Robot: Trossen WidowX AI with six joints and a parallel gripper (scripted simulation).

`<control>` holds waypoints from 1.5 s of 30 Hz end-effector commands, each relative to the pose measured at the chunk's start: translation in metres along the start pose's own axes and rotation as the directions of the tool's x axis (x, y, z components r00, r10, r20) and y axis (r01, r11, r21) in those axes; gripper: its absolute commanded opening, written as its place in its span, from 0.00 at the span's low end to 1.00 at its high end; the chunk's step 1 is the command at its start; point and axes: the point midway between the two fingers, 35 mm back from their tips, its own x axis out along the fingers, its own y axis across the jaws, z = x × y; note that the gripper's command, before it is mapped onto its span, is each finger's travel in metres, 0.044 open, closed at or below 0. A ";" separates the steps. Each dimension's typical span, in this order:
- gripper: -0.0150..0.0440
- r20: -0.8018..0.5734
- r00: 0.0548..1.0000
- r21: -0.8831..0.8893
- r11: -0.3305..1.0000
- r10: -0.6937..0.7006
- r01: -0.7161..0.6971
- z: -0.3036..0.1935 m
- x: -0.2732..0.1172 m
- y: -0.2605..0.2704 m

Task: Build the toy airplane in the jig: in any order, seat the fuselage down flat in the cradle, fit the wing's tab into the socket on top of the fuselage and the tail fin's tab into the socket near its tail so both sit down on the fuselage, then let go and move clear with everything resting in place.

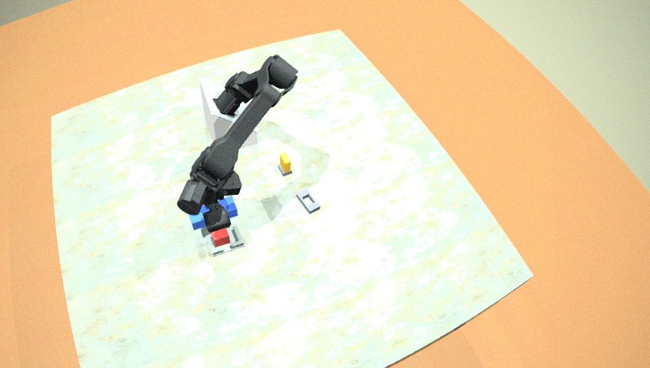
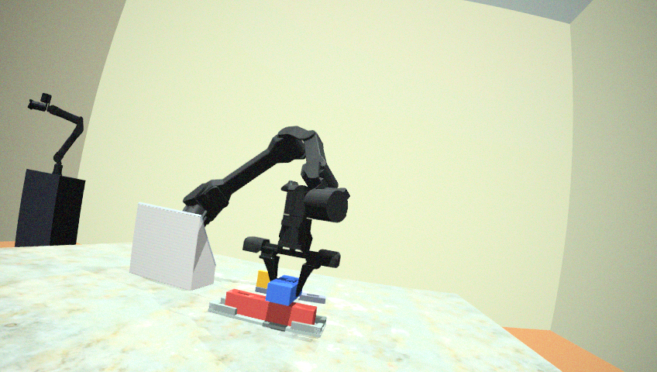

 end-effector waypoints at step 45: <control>1.00 0.002 1.000 0.003 1.000 -0.002 0.002 0.000 0.001 0.001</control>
